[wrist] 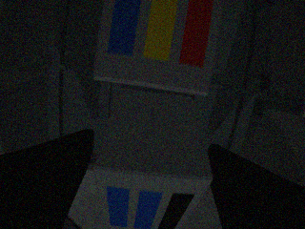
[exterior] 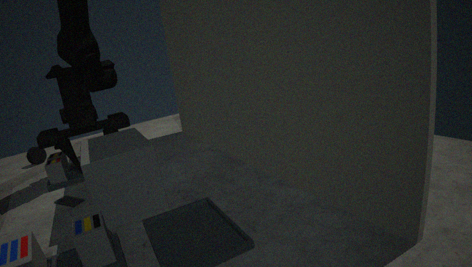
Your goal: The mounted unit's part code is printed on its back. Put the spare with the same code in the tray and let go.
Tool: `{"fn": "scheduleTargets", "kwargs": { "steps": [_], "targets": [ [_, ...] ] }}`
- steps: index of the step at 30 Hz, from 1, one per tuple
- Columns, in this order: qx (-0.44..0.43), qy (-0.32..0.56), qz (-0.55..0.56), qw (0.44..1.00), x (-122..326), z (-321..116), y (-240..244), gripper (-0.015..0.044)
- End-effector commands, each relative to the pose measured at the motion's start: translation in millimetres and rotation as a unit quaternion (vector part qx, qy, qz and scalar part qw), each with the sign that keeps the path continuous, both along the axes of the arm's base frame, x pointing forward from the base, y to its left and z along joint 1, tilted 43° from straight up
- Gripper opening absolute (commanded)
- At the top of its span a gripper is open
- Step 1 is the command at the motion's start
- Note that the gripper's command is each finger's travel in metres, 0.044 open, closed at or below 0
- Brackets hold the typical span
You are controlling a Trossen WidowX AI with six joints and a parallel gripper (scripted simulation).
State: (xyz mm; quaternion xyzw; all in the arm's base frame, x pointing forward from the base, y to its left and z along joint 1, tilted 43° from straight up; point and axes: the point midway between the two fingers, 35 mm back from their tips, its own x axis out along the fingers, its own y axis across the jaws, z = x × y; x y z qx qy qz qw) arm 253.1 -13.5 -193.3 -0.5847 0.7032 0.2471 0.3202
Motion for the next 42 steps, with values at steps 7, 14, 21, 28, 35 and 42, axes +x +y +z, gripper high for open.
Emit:
{"fn": "scheduleTargets", "kwargs": {
  "steps": [7, 14, 21, 28, 35, 42],
  "targets": [
    [-0.003, 0.002, 0.003, 1.0, -1.1, 0.2, -1.2, 0.03],
    [-0.003, 0.002, 0.003, 1.0, -1.1, 0.2, -1.2, 0.03],
    [-0.003, 0.002, 0.003, 1.0, -1.1, 0.2, -1.2, 0.03],
    [-0.003, 0.002, 0.003, 1.0, -1.1, 0.2, -1.2, 0.03],
    [0.0, 0.0, 0.0, 1.0, -0.1, 0.0, 0.0, 0.0274],
    [0.0, 0.0, 0.0, 1.0, -0.1, 0.0, 0.0, 0.0149]
  ]
}}
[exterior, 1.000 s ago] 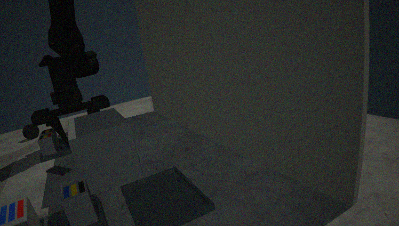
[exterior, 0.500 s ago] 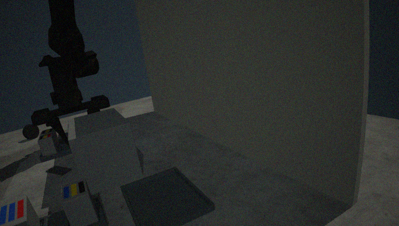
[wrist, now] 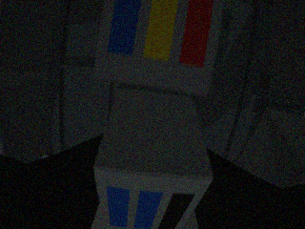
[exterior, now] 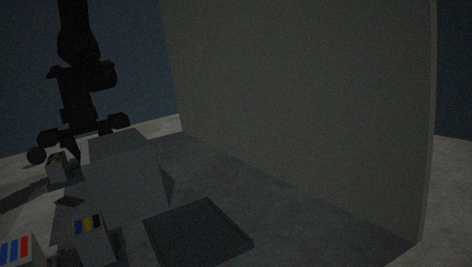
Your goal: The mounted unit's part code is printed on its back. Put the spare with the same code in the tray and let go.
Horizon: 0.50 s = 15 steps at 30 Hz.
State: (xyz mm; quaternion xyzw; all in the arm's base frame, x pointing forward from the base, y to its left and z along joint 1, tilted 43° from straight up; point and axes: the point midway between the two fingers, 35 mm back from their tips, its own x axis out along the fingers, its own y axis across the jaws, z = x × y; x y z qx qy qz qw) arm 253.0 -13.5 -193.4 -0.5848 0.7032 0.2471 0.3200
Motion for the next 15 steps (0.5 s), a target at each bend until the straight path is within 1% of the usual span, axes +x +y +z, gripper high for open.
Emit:
{"fn": "scheduleTargets", "kwargs": {
  "steps": [1, 5, 9, 10, 15],
  "targets": [
    [0.0, 0.0, 0.0, 1.0, 0.0, 0.0, 0.0, 0.0142],
    [0.0, 0.0, 0.0, 1.0, 0.0, 0.0, 0.0, 0.0115],
    [0.0, 0.0, 0.0, 1.0, 0.0, 0.0, 0.0, 0.001],
    [0.0, 0.0, 0.0, 1.0, 0.0, 0.0, 0.0, 0.0],
    [0.0, 0.0, 0.0, 1.0, 0.0, 0.0, 0.0, 0.0]
  ]
}}
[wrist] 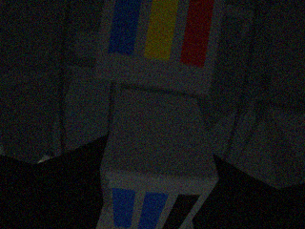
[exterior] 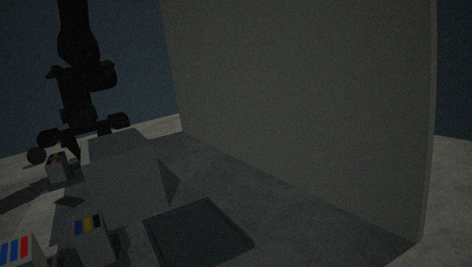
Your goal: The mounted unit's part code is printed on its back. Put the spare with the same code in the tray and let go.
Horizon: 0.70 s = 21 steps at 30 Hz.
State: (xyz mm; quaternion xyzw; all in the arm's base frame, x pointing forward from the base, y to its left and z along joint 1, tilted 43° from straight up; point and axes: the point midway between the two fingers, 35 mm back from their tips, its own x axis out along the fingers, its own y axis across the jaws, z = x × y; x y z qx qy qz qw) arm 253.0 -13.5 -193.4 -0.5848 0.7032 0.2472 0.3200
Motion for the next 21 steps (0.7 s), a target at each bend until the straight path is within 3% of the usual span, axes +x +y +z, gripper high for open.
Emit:
{"fn": "scheduleTargets", "kwargs": {
  "steps": [1, 14, 21],
  "targets": [
    [0.0, 0.0, 0.0, 1.0, 0.0, 0.0, 0.0, 0.0],
    [-0.001, 0.002, 0.003, 1.0, 8.4, 57.9, 52.9, 0.0],
    [-0.001, 0.002, 0.003, 1.0, 8.4, 58.9, 53.7, 0.0]
  ]
}}
